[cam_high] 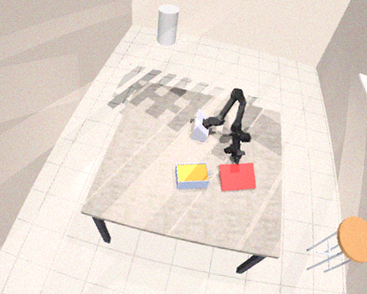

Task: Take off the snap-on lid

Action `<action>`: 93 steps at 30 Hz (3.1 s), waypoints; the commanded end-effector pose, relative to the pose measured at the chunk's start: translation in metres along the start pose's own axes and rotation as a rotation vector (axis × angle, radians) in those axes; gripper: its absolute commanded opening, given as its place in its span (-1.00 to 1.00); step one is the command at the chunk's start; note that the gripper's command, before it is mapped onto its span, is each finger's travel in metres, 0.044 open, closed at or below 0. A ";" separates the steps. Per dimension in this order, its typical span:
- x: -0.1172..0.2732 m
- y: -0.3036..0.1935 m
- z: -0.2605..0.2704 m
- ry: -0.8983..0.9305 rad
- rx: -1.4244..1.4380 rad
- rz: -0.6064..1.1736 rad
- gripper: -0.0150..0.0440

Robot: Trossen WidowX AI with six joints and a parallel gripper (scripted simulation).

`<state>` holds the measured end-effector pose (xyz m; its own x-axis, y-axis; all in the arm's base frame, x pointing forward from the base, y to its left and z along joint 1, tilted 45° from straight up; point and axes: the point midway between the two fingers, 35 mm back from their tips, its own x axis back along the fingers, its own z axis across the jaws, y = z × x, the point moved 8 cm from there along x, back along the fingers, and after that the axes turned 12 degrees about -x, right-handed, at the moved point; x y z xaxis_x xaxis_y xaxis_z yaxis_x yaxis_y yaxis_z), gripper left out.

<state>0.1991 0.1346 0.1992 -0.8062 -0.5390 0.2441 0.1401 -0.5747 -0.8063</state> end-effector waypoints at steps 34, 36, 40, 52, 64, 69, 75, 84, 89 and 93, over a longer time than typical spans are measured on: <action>0.021 0.003 -0.020 -0.027 -0.008 -0.019 1.00; 0.024 0.004 -0.022 -0.027 -0.009 -0.019 1.00; 0.031 0.005 -0.027 -0.028 -0.009 -0.019 1.00; 0.049 0.007 -0.041 -0.028 -0.010 -0.020 1.00; 0.062 0.005 -0.031 -0.028 -0.010 -0.020 1.00; 0.071 0.003 -0.026 -0.028 -0.010 -0.020 1.00; 0.081 0.002 -0.019 -0.028 -0.009 -0.020 1.00; 0.096 0.000 -0.010 -0.028 -0.009 -0.021 1.00; 0.105 -0.001 -0.005 -0.028 -0.008 -0.021 1.00; 0.112 -0.002 -0.001 -0.028 -0.008 -0.021 1.00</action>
<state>0.1124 0.0823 0.2218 -0.7917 -0.5396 0.2866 0.1076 -0.5848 -0.8040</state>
